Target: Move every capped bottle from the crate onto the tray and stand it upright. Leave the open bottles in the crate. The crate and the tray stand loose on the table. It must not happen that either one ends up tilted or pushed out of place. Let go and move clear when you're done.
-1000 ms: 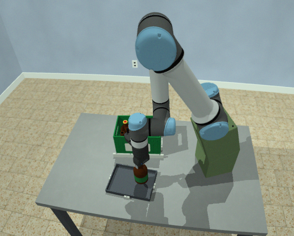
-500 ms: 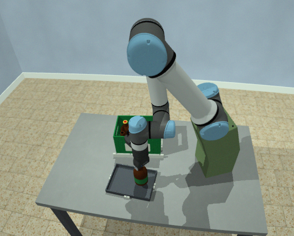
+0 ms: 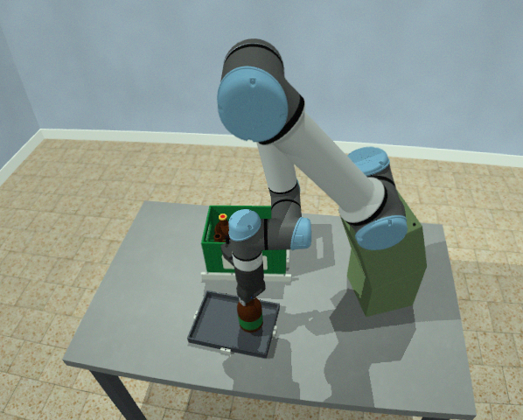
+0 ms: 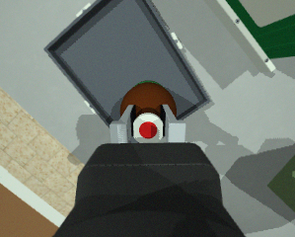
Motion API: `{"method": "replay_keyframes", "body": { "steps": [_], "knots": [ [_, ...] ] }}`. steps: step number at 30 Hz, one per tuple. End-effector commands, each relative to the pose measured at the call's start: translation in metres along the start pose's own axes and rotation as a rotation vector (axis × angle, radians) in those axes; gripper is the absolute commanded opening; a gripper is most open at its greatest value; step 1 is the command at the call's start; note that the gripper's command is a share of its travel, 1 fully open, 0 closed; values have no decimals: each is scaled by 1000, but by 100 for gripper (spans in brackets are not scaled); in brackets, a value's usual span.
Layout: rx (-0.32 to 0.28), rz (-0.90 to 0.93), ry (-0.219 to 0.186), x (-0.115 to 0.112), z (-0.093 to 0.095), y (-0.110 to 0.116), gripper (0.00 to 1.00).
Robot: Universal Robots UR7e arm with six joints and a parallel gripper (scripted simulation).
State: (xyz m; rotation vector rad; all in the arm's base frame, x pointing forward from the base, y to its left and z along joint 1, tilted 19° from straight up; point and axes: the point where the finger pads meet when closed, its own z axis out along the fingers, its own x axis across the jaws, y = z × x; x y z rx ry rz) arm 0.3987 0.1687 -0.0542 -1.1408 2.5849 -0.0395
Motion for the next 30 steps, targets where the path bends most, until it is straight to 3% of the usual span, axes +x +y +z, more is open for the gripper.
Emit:
{"method": "replay_keyframes", "body": {
  "steps": [1,30],
  "knots": [
    [4,-1,-4,-2,1,-1,0],
    [6,-1,-6,0,8,0,0]
  ]
}}
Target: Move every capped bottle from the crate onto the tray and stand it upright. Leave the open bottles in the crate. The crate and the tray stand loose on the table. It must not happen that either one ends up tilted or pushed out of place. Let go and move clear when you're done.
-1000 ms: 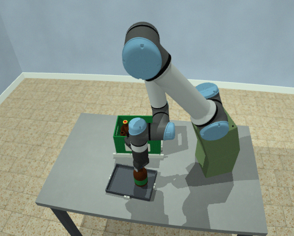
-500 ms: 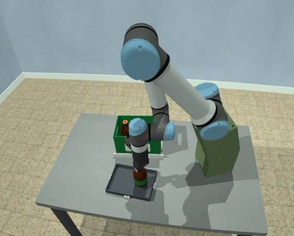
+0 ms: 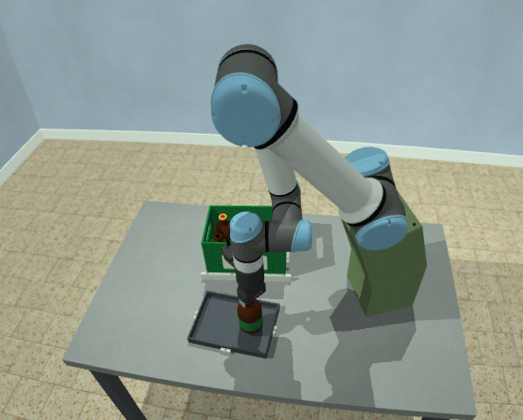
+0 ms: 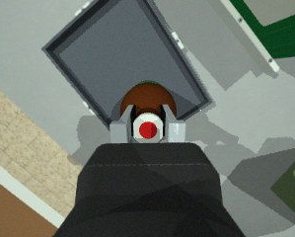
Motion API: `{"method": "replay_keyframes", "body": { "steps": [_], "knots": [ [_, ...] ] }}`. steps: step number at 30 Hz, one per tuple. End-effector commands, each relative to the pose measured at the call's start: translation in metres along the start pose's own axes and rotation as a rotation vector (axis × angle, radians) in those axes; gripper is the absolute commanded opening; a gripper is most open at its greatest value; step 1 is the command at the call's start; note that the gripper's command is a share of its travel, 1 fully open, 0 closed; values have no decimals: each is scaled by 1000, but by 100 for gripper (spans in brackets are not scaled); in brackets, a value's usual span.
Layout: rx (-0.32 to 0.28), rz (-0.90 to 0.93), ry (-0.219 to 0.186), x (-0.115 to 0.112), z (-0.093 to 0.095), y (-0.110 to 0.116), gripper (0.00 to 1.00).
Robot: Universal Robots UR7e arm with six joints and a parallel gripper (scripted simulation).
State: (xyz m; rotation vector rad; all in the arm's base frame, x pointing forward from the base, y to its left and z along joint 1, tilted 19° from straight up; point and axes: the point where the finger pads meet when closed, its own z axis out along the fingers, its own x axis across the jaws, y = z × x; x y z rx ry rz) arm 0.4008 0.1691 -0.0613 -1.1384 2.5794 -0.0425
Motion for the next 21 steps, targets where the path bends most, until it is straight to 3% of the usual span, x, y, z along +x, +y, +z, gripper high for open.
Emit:
{"method": "replay_keyframes", "body": {
  "steps": [1,21],
  "knots": [
    [1,-1,-2,0,1,0,0],
    [1,-1,-1,0,7,1,0]
  ]
}}
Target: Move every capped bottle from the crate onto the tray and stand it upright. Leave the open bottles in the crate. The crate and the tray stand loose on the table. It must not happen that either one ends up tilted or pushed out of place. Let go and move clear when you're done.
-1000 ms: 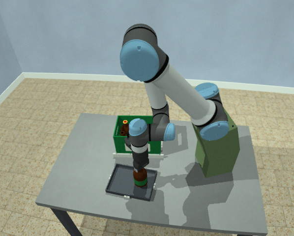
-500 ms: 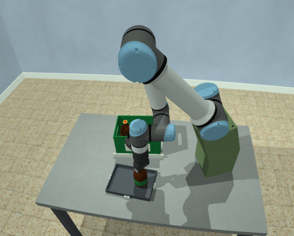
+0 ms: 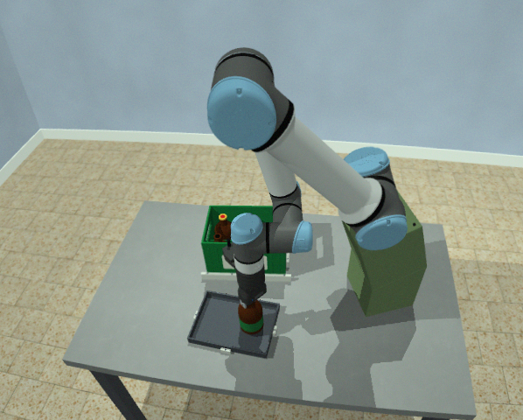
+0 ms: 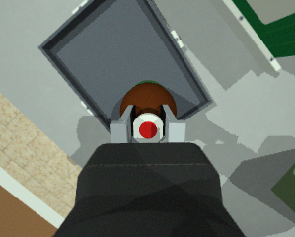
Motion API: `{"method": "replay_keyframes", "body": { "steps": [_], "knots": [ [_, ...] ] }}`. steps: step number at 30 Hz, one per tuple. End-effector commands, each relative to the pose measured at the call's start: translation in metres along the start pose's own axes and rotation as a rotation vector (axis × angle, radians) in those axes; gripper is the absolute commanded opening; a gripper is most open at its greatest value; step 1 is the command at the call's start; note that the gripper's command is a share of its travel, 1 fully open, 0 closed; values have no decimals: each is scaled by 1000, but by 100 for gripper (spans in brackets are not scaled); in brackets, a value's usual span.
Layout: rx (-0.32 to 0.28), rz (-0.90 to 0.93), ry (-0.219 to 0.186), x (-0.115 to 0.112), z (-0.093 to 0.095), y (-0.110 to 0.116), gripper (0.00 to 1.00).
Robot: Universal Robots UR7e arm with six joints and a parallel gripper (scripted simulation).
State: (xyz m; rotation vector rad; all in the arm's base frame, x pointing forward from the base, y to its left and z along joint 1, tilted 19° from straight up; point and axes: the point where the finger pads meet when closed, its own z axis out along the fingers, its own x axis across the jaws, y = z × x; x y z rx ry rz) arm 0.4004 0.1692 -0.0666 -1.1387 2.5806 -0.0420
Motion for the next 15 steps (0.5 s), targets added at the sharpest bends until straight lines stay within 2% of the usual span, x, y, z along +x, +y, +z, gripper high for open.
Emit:
{"method": "replay_keyframes", "body": {
  "steps": [1,15],
  "knots": [
    [2,-1,-2,-1,2,-1,0],
    [1,-1,-1,-1,5,0,0]
  ]
}}
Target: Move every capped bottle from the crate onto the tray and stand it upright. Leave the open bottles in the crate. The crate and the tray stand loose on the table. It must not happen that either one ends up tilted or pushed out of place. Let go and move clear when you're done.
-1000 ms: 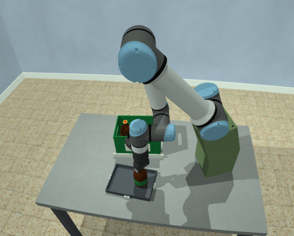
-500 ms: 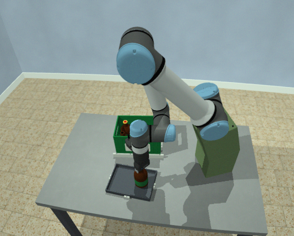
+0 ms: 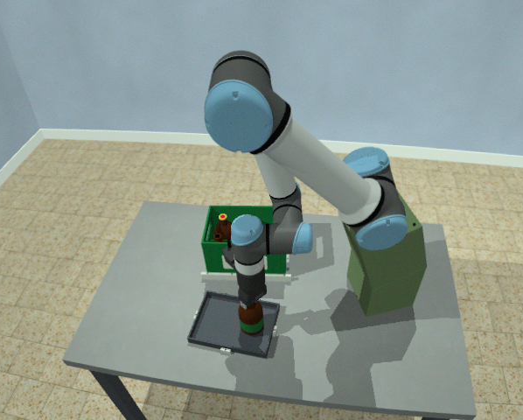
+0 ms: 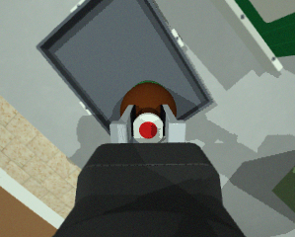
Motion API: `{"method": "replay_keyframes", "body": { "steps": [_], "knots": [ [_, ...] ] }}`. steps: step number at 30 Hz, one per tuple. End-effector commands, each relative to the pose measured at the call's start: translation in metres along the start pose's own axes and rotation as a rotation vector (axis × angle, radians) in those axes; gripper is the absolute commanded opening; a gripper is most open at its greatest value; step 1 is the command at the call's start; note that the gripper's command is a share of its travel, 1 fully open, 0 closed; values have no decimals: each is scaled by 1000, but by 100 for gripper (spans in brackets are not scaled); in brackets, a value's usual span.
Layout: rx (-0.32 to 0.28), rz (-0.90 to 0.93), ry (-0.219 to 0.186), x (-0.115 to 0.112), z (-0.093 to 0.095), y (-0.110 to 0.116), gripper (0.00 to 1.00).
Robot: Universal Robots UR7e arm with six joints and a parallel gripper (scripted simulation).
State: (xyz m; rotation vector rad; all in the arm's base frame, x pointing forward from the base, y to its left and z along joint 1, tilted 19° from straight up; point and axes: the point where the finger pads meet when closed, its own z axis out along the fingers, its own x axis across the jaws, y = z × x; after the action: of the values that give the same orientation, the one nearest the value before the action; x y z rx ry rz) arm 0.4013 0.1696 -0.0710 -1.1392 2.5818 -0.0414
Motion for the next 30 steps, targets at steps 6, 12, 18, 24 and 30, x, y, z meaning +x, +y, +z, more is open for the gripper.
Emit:
{"method": "replay_keyframes", "body": {
  "steps": [6,12,18,24,30],
  "knots": [
    [3,-1,-4,-2,2,-1,0],
    [2,0,-2,-1,1,0,0],
    [2,-1,-3,-1,2,-1,0],
    [3,-1,-4,-2,2,-1,0],
    [2,0,-3,-1,2,-1,0]
  ]
}}
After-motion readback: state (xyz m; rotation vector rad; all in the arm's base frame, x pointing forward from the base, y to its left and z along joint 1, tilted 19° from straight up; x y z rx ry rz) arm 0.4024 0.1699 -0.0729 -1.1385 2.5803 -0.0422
